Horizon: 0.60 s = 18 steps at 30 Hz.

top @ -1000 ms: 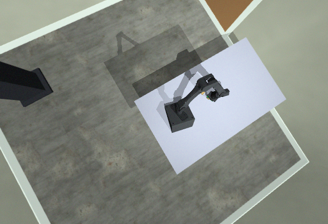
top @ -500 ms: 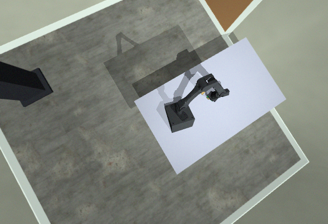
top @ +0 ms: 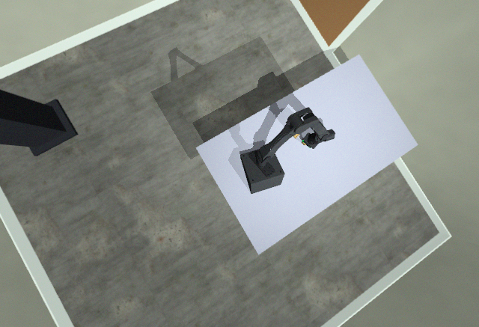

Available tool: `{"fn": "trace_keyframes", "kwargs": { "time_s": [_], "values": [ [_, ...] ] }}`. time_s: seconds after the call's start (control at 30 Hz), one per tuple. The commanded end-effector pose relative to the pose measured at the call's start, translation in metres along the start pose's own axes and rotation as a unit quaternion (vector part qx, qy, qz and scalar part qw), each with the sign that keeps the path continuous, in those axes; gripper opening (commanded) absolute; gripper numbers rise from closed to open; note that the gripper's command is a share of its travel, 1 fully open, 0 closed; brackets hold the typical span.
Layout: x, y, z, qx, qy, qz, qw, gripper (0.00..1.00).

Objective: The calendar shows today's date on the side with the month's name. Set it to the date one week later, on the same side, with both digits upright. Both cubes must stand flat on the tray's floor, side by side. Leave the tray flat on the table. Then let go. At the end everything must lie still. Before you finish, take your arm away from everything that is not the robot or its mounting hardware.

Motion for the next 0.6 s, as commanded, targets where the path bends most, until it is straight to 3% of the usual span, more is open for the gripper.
{"fn": "trace_keyframes", "kwargs": {
  "time_s": [0.0,0.33,0.57],
  "values": [
    [-0.0032,-0.0042,0.003,-0.006,-0.001,0.002,1.0,0.29],
    [-0.0039,-0.0007,0.004,-0.01,-0.001,0.0,1.0,0.45],
    [-0.0038,-0.0007,0.0038,-0.01,-0.001,0.0,1.0,0.45]
  ]
}}
Point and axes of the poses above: the point where the finger pads meet when closed, its own y axis back along the fingers, its own x axis across the jaws, z = x × y, the point moved 6 cm from there along y, back along the fingers, and after that the axes turned 2 degrees about -y, right-handed, at the moved point
